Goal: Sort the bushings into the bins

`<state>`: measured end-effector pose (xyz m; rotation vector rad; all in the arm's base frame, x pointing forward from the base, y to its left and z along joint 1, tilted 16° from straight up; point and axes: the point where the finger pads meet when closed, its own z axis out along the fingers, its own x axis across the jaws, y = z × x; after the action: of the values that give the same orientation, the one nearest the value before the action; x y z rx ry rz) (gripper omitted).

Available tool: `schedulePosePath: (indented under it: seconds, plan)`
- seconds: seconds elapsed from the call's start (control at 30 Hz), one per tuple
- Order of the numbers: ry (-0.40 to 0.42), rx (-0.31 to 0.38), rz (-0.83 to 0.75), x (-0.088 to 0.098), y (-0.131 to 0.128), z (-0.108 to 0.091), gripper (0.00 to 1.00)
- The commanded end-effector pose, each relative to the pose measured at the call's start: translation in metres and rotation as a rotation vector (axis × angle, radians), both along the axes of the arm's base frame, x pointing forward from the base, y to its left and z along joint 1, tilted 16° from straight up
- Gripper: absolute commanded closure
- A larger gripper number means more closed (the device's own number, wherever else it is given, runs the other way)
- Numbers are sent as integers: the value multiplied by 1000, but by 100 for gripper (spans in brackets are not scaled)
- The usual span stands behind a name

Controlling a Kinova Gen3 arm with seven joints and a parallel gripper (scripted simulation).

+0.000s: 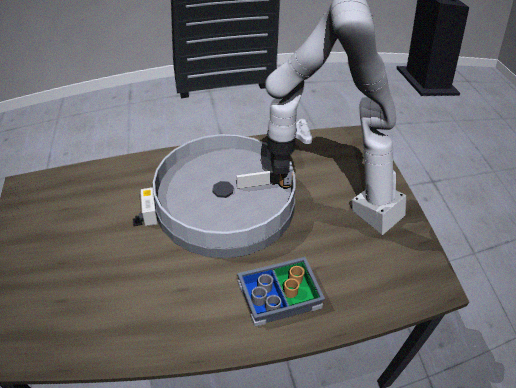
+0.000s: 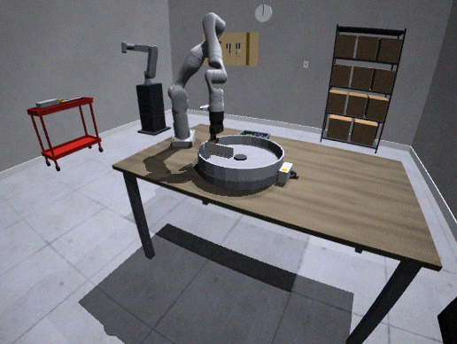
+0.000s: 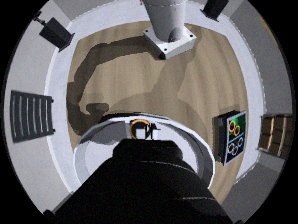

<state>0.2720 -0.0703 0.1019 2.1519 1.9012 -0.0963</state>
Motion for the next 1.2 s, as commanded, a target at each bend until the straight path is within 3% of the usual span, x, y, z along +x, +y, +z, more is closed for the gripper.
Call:
schedulePosePath:
  seconds: [0.0,1.17]
  plan:
    - [-1,0,0,0,0,1,100]
    - [-1,0,1,-1,3,12,100]
